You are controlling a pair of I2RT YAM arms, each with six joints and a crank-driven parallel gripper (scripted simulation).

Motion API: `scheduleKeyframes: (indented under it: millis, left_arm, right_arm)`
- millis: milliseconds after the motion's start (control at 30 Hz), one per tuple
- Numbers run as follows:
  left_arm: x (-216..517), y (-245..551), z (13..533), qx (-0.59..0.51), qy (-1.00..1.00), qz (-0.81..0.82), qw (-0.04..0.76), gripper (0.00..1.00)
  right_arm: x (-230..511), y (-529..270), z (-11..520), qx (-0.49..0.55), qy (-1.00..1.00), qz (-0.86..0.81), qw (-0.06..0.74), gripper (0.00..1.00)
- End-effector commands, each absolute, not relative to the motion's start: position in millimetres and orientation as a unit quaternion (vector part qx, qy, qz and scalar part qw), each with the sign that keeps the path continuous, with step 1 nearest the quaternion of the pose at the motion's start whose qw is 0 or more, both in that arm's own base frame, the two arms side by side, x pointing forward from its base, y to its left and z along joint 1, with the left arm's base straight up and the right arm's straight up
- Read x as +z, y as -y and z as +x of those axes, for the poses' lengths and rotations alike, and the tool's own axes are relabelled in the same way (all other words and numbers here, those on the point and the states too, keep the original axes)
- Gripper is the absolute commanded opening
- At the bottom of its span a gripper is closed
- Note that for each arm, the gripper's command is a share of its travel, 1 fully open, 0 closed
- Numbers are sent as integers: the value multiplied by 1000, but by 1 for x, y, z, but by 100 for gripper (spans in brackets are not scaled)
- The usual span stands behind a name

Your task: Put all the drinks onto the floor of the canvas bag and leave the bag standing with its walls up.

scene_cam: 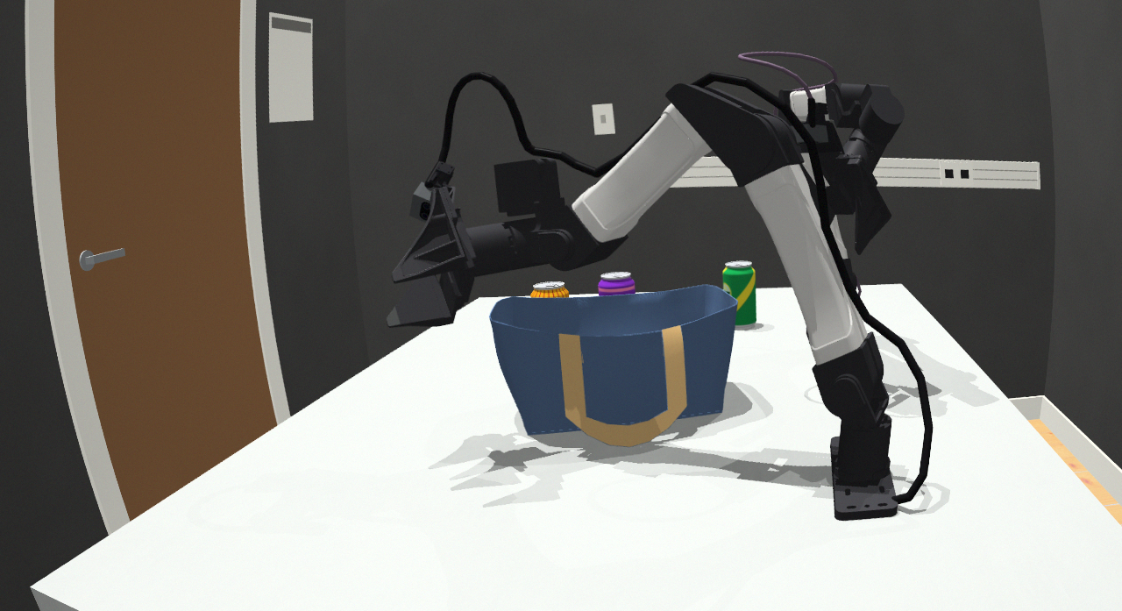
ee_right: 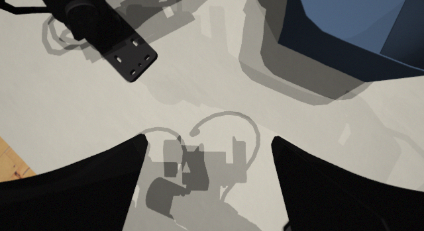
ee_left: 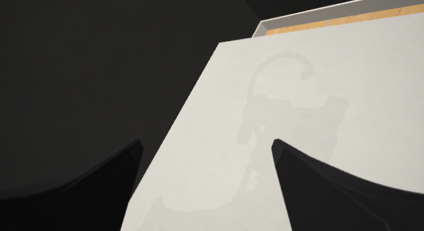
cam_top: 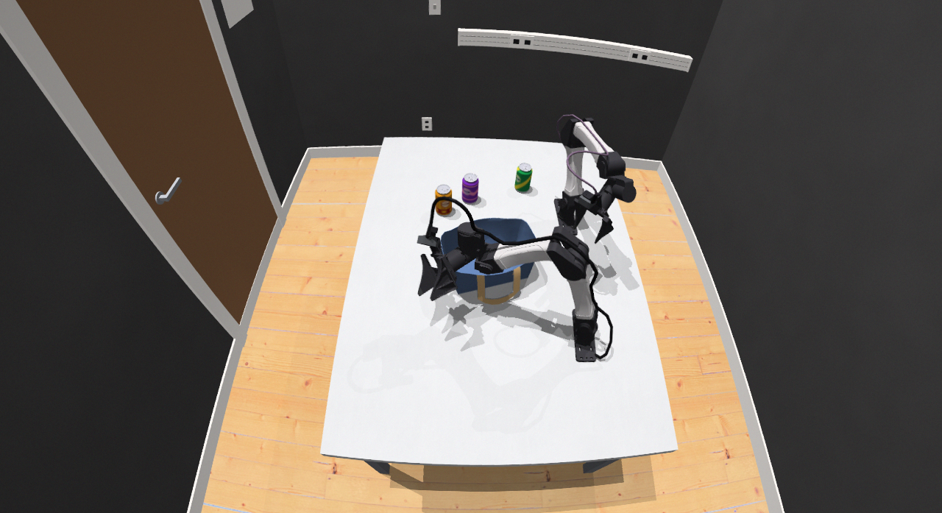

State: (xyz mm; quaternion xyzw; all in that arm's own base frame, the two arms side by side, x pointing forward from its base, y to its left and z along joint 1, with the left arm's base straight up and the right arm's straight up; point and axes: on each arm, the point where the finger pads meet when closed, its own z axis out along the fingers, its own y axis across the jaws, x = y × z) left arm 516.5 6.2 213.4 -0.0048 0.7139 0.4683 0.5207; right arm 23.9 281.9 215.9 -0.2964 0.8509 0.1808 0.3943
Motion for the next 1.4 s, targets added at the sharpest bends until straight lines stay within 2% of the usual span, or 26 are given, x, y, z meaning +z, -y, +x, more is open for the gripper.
scheduleKeyframes:
  millis: [0, 533, 567, 700, 867, 1033, 1133, 1167, 1267, 1367]
  left_arm:
    - [222, -6, 517, 465, -709, -13, 529, 100]
    - [222, -6, 517, 465, -709, -13, 529, 100]
    - [257, -12, 516, 451, -692, -44, 562, 100]
    - [246, -13, 514, 438, -706, -21, 556, 100]
    - [266, -15, 515, 394, -706, -18, 588, 100]
    - [272, -17, 508, 334, -718, -2, 610, 100]
    - [256, -15, 517, 346, -727, 9, 593, 100]
    - [299, -21, 509, 339, -701, -20, 627, 100]
    - [281, -21, 500, 315, -718, -4, 620, 100]
    - [299, -18, 496, 272, -716, -2, 642, 100]
  right_arm:
    - [220, -283, 24, 188, -850, -293, 396, 100]
    - [220, -283, 24, 188, -850, -293, 396, 100]
    - [225, -284, 28, 200, -850, -286, 394, 100]
    - [223, -289, 37, 201, -853, -282, 390, 100]
    - [224, -297, 67, 210, -858, -259, 390, 100]
    - [236, -301, 118, 228, -856, -222, 408, 100]
    - [230, -299, 113, 220, -861, -226, 400, 100]
    - [233, -295, 125, 217, -862, -207, 410, 100]
    - [242, -293, 152, 224, -856, -186, 426, 100]
    - [253, -286, 185, 231, -846, -169, 449, 100]
